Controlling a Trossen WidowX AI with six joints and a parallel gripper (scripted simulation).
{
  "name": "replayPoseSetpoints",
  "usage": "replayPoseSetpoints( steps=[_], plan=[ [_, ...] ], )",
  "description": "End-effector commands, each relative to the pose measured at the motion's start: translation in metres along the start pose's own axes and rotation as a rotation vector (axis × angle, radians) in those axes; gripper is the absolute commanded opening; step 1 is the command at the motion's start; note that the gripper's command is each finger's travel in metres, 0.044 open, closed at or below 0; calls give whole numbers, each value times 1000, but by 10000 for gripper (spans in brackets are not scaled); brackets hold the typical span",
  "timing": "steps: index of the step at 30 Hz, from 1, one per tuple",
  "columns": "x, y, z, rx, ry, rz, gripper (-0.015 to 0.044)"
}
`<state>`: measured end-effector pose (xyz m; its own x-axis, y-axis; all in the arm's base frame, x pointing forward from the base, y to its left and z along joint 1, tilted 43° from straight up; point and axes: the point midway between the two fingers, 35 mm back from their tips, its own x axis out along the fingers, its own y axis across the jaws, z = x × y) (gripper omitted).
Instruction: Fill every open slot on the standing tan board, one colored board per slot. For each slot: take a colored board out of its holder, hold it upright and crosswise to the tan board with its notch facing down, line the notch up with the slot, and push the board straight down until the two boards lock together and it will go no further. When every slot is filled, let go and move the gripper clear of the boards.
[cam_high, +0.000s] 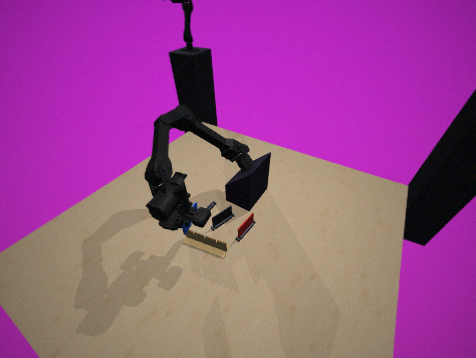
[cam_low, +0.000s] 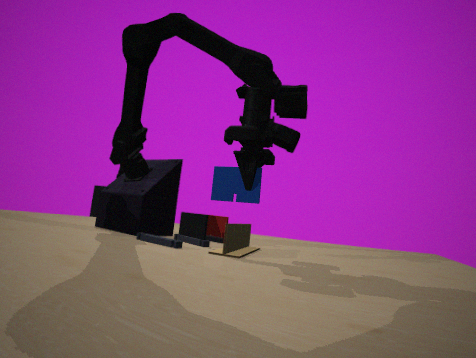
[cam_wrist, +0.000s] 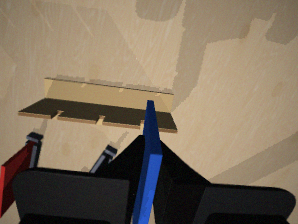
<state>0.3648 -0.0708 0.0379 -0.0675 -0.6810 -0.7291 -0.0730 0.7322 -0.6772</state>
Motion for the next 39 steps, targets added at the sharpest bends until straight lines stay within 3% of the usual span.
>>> replayPoseSetpoints(
  steps=[1, 8, 39],
  plan=[
    [8, 0, 3, -1, -4, 2, 0],
    [27, 0, 3, -1, -4, 1, 0],
    [35, -1, 3, -1, -4, 1, 0]
  ],
)
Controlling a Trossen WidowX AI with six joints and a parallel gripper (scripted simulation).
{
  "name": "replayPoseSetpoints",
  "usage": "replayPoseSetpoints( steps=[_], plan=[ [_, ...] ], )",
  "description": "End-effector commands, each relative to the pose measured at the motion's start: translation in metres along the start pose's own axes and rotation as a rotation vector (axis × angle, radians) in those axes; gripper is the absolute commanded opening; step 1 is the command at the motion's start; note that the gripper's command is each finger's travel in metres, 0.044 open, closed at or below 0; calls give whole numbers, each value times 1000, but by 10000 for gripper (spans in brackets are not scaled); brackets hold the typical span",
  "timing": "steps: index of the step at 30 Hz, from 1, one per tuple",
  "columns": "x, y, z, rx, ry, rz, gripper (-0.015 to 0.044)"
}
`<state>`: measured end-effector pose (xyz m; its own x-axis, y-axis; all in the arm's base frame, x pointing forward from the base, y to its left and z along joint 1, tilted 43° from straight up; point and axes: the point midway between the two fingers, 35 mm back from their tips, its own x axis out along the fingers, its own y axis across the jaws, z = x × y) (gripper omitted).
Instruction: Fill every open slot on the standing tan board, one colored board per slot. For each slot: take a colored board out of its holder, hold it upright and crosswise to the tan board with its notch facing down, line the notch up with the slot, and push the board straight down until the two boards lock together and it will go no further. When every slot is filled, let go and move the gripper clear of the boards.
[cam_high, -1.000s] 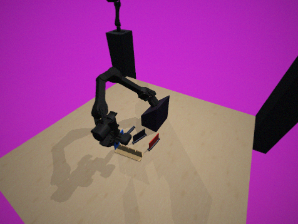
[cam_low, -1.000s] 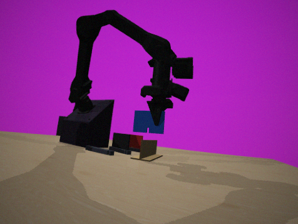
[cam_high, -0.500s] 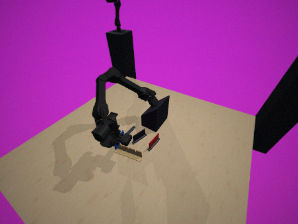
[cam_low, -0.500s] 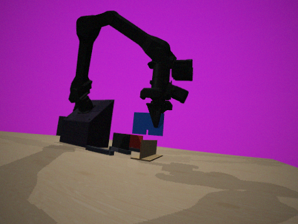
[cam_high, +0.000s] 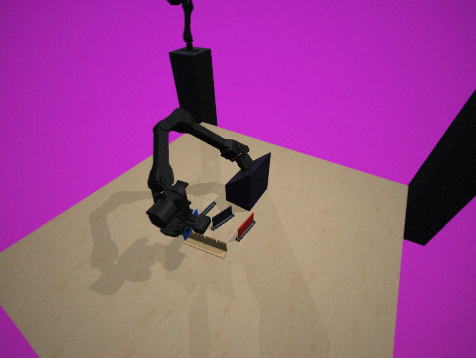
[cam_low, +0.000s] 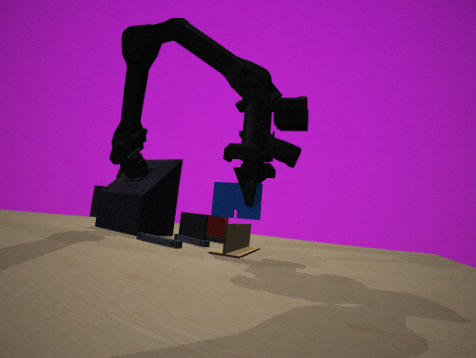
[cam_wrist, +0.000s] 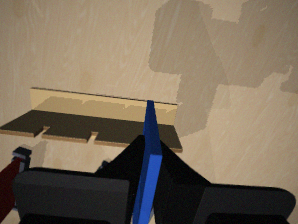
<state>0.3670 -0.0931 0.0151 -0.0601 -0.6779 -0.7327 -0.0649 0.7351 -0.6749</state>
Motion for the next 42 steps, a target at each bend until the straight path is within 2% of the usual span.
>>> replayPoseSetpoints(
  steps=[1, 42],
  plan=[
    [4, 0, -2, -9, 4, -3, 0],
    [27, 0, -2, -9, 4, -4, 0]
  ],
)
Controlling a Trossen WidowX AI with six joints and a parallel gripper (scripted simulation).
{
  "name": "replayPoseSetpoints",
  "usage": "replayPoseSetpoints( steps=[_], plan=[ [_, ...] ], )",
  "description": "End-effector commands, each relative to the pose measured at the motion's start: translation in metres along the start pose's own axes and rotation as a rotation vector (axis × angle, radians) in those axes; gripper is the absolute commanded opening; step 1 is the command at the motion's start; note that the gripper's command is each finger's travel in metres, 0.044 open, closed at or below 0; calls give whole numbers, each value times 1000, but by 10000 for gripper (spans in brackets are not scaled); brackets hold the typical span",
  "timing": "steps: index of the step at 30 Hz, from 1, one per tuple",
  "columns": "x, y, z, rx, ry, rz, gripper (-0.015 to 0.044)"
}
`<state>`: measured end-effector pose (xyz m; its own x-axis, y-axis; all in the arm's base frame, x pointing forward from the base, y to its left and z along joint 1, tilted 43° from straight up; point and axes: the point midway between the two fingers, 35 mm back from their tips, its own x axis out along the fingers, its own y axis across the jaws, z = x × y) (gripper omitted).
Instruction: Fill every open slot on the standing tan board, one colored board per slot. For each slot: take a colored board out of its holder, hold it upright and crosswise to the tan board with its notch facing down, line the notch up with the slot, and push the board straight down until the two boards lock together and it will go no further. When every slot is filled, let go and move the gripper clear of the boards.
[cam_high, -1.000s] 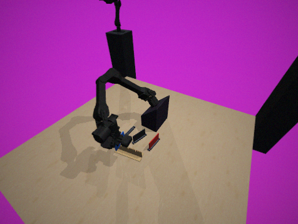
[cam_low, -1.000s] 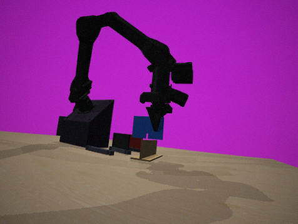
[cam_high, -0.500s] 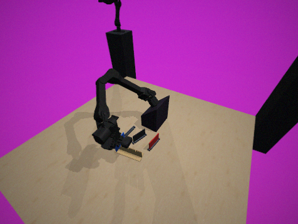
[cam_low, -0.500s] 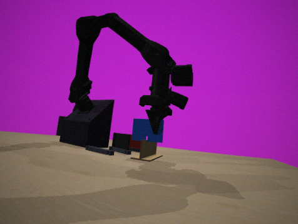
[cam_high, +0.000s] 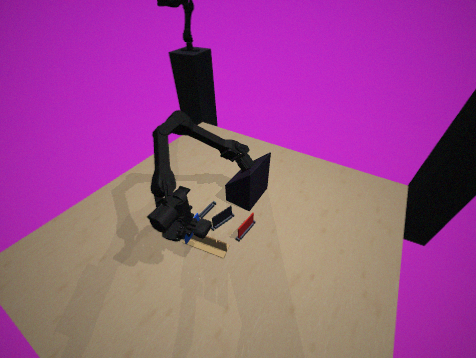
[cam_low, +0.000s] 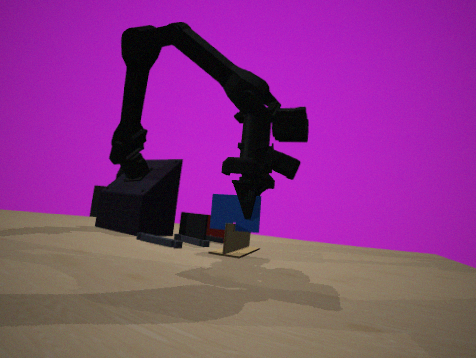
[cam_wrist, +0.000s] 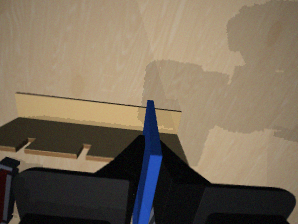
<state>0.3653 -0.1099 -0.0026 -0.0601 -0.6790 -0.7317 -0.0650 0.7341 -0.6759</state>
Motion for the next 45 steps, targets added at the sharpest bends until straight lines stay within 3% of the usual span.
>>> replayPoseSetpoints(
  steps=[1, 45],
  plan=[
    [4, 1, -2, -9, 4, -3, 0],
    [6, 1, -1, -13, 4, -3, 0]
  ],
)
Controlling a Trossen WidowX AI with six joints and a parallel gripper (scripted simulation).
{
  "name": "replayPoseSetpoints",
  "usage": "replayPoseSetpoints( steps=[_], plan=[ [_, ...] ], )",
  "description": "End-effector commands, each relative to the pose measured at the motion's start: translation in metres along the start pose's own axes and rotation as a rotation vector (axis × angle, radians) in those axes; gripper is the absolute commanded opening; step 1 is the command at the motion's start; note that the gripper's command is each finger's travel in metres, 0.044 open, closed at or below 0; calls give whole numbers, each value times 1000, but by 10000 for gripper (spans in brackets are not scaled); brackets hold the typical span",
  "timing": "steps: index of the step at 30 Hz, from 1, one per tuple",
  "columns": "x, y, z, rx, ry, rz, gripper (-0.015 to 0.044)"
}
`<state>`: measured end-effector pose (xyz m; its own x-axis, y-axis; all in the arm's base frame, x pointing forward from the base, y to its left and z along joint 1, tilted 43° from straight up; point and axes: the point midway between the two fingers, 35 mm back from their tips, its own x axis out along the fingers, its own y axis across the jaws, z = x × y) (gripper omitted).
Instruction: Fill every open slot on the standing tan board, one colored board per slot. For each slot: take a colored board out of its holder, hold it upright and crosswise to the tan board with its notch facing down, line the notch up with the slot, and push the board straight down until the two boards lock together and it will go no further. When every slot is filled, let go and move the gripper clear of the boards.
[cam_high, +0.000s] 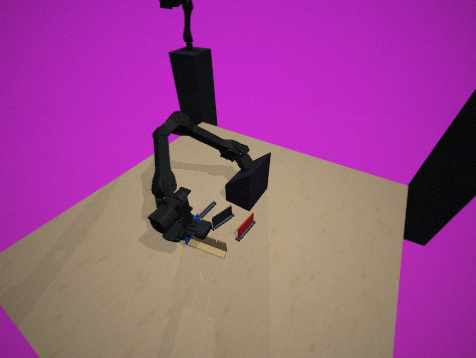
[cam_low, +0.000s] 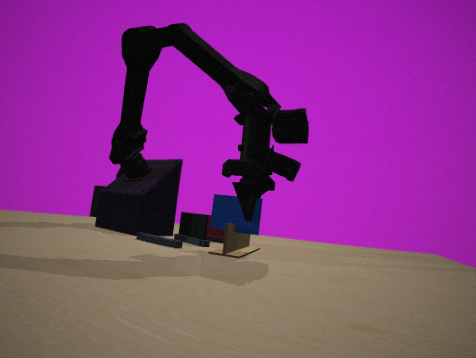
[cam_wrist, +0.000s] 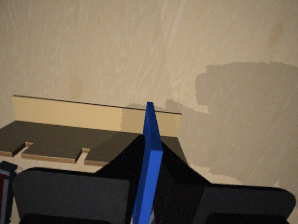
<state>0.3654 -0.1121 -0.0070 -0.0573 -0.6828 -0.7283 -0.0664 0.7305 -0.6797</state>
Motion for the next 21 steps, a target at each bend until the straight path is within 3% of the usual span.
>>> replayPoseSetpoints(
  steps=[1, 21],
  plan=[
    [1, -1, -2, -15, 6, 2, 0],
    [7, -1, 0, -7, 6, 2, 0]
  ],
)
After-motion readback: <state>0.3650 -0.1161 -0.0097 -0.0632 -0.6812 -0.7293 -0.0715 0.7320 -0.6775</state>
